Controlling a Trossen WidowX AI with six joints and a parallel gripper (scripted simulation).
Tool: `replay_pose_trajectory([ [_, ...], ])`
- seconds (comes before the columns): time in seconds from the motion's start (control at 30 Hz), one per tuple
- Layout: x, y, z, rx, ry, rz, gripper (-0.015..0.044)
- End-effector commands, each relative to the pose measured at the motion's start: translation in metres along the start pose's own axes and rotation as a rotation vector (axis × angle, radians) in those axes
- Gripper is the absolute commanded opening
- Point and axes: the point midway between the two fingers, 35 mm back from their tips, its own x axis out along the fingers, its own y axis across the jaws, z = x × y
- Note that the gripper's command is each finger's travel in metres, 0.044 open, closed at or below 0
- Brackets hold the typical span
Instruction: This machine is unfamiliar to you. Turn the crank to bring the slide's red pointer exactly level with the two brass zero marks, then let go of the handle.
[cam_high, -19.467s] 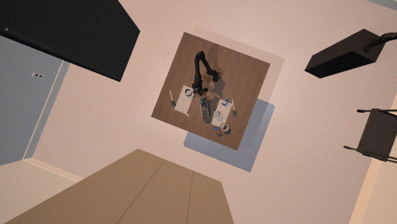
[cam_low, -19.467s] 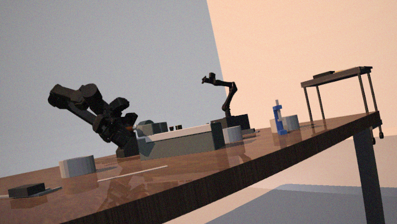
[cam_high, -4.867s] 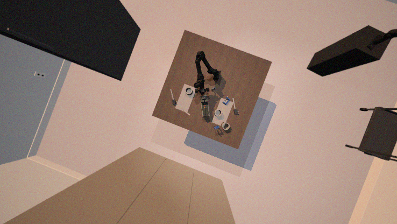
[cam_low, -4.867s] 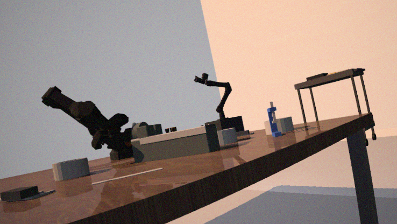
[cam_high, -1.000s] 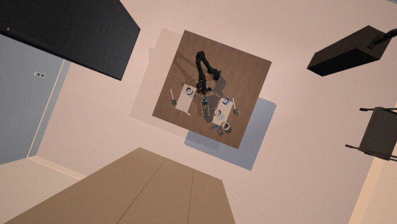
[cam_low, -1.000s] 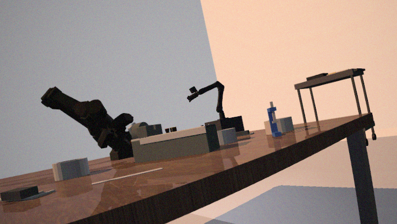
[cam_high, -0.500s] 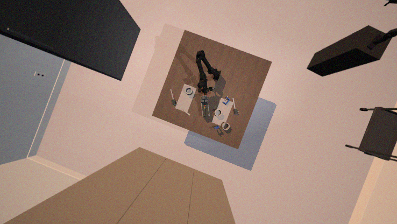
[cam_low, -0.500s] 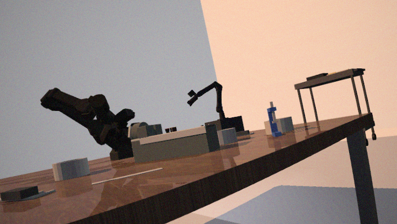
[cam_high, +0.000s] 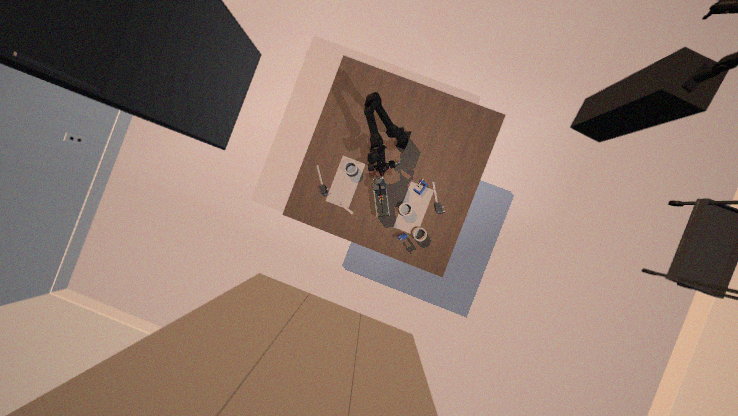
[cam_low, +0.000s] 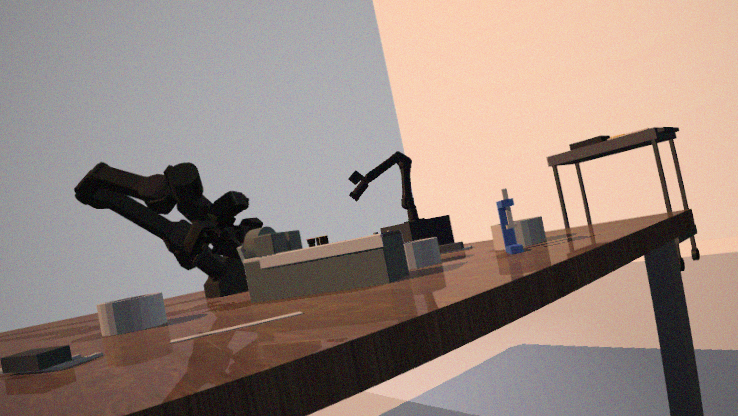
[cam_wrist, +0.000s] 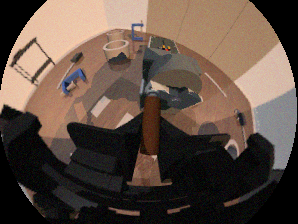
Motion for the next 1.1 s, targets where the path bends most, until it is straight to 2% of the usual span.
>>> replay_pose_trajectory([
  [0.0, -0.006, -0.003, 0.006, -0.002, -0.012, -0.002, 0.0000],
  [1.07, -0.016, -0.020, 0.015, -0.002, -0.012, -0.002, 0.0000],
])
